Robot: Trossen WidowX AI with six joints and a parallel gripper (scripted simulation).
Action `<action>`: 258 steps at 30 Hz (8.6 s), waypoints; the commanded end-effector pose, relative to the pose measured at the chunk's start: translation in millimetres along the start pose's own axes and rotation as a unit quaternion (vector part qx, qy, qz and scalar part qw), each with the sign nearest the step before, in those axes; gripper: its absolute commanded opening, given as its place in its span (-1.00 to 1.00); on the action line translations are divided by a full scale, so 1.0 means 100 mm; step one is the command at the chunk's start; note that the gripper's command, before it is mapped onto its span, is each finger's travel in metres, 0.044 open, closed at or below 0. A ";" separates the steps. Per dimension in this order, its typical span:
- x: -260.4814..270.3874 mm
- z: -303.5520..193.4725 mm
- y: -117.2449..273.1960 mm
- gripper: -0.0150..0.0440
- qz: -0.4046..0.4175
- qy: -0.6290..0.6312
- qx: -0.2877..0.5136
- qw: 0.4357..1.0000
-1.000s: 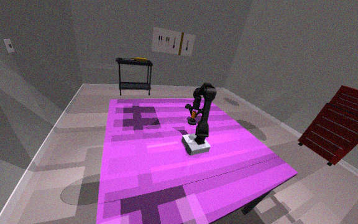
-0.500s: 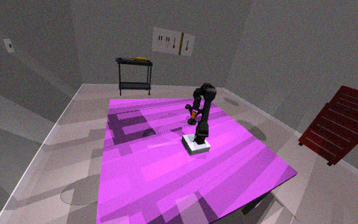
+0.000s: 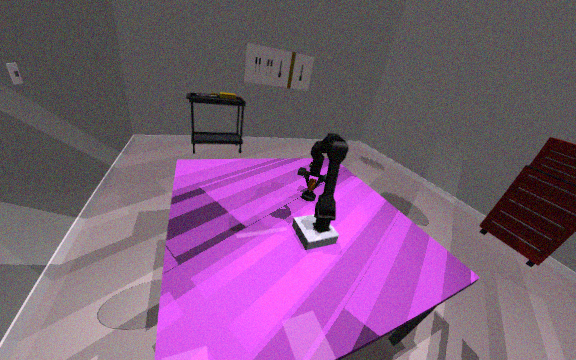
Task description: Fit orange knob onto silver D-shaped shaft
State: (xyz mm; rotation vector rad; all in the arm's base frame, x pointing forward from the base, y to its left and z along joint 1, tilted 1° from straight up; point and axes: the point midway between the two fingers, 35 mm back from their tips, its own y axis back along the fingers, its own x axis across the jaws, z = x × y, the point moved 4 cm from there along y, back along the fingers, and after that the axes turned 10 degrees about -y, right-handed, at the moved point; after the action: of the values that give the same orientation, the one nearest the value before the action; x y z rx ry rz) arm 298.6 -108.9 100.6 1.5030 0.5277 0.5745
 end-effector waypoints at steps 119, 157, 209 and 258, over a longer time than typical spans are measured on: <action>-0.01 0.02 0.01 -0.49 0.000 0.367 -0.003 0.930; -0.01 0.02 0.00 -0.49 -0.001 0.462 -0.003 0.887; -0.01 0.01 -0.03 -0.49 -0.001 0.552 -0.003 0.834; -0.01 0.01 0.02 -0.49 -0.001 0.636 -0.003 0.771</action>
State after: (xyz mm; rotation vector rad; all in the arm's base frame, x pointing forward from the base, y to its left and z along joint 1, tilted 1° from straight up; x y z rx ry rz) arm 298.1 -109.9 98.9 0.9060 1.5471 1.5919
